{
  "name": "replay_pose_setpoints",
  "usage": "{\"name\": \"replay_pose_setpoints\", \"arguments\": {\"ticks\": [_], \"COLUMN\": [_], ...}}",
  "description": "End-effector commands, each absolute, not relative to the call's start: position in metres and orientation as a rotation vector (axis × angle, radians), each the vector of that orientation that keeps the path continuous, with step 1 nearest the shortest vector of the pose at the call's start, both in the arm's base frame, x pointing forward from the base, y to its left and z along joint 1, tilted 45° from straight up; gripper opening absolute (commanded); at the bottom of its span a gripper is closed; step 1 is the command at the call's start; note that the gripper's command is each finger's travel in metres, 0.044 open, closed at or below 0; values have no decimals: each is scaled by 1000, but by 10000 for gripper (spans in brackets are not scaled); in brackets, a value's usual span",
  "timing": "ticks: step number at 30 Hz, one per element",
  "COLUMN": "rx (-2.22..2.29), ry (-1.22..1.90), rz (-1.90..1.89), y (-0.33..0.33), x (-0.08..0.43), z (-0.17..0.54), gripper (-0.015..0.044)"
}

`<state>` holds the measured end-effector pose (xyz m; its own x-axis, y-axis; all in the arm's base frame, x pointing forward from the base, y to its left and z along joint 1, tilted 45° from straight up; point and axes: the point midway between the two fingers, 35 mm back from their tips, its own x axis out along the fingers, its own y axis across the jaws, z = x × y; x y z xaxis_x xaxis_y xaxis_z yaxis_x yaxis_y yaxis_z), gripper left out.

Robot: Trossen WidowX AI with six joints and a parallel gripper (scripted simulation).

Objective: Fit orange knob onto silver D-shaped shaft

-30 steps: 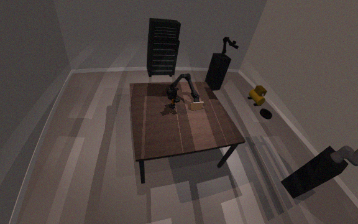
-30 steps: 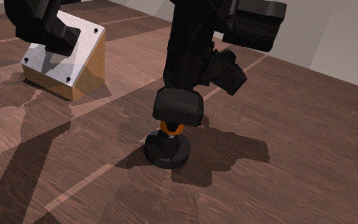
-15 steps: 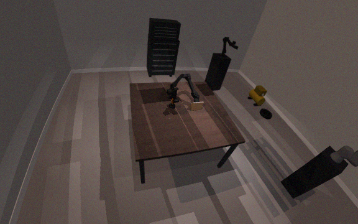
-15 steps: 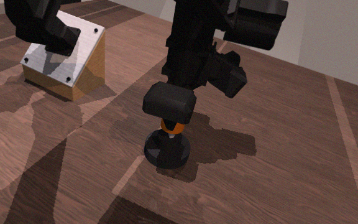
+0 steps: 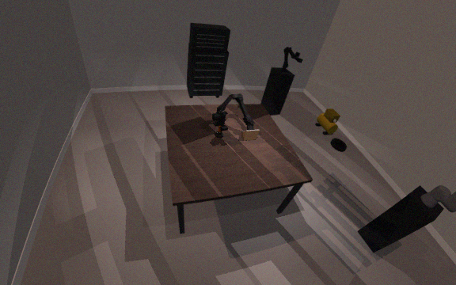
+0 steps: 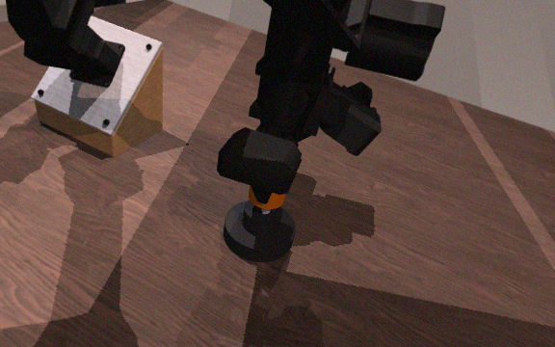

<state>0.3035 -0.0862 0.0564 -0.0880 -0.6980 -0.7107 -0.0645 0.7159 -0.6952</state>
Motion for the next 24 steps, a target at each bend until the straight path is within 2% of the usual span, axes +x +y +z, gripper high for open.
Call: {"name": "replay_pose_setpoints", "arguments": {"ticks": [1, 16, 24], "rx": [-630, -630, -473], "ry": [1587, 1587, 1501], "rz": [-598, -598, -753], "y": [-87, -85, -84], "x": [304, 305, 305], "z": [57, 60, 58], "gripper": [0, 0, 0]}}
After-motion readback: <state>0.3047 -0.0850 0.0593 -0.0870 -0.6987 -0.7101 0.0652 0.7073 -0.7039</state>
